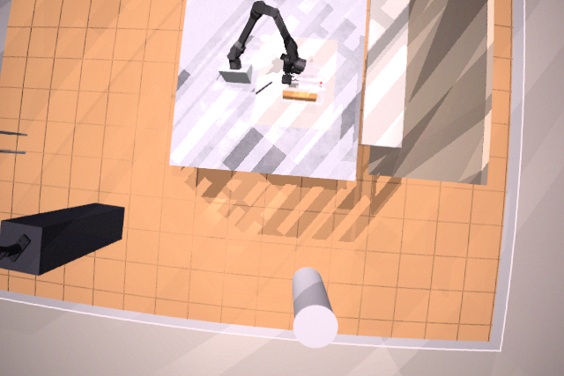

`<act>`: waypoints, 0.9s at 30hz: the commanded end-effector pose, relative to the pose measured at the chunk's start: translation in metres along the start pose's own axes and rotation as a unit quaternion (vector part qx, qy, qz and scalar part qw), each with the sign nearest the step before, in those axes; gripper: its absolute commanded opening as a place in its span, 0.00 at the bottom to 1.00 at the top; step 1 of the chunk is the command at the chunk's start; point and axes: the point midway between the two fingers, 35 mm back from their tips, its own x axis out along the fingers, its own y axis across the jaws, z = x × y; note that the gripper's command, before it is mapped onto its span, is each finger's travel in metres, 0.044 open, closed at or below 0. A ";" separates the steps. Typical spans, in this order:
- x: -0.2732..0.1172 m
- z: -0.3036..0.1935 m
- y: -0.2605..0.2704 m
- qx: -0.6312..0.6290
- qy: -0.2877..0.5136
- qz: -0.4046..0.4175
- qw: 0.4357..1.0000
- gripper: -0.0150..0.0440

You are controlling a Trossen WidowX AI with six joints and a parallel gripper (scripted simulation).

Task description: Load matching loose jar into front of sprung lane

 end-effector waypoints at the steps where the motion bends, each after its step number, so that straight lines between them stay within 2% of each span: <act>1: -0.003 0.009 0.002 -0.008 -0.011 0.002 1.000 0.25; 27: -0.003 0.012 0.002 -0.008 -0.011 0.002 1.000 0.25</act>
